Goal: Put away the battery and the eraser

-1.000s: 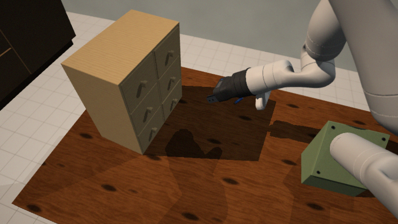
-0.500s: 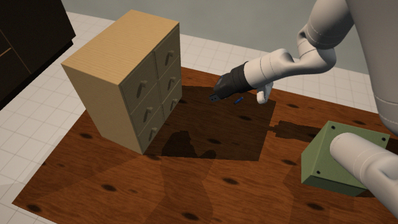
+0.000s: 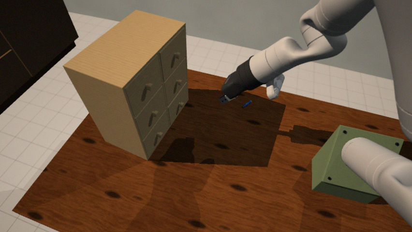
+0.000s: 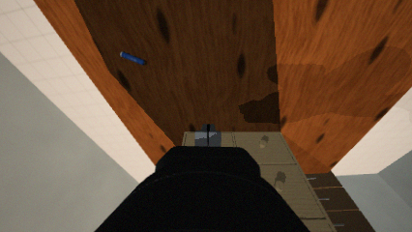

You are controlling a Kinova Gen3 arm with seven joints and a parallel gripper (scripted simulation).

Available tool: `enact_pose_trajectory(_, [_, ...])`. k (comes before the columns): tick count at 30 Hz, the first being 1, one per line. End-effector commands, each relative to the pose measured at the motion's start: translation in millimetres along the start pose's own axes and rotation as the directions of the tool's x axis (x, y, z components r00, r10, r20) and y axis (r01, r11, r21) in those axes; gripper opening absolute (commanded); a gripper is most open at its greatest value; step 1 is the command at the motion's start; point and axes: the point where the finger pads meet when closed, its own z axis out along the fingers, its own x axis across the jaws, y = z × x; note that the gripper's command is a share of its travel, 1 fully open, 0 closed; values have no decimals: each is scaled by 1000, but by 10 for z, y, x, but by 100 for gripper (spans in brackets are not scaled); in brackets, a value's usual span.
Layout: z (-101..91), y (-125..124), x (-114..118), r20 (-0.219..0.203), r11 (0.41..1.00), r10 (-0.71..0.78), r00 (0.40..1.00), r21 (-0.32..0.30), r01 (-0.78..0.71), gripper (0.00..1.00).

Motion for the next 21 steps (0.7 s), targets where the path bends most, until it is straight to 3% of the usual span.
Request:
enact_pose_trajectory(1, [-41, 77, -4, 4, 1000, -15, 1000, 13, 15, 0])
enact_pose_trajectory(21, [-262, 87, -2, 4, 980, -15, 1000, 199, 14, 0])
